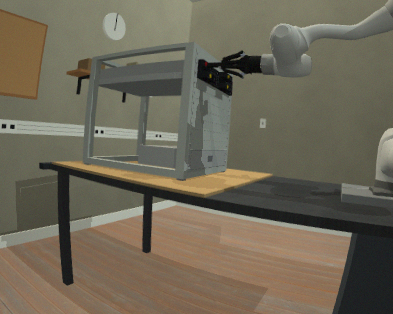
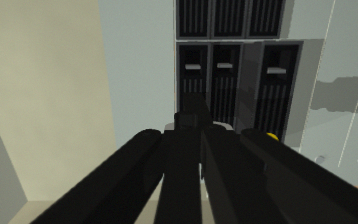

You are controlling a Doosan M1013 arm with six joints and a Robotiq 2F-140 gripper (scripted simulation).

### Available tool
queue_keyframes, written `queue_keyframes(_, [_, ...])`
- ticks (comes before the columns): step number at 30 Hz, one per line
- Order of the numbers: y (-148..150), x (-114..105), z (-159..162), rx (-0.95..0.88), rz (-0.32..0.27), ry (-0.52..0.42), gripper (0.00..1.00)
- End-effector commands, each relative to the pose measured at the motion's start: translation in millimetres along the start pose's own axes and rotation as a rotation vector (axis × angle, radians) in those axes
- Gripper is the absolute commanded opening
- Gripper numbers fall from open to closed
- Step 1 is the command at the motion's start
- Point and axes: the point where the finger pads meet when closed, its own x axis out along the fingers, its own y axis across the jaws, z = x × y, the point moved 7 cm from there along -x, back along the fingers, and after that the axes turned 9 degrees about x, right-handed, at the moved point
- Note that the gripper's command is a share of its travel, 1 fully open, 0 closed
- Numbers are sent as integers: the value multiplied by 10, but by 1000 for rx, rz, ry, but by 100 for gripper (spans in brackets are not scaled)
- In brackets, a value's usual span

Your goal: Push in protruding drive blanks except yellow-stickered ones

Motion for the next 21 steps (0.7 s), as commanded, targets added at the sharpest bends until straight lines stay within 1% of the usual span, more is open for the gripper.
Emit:
queue_keyframes(1, [-9, 1, 1, 1, -1, 0, 10])
queue_keyframes(21, [-9, 37, 1, 1, -1, 0, 10])
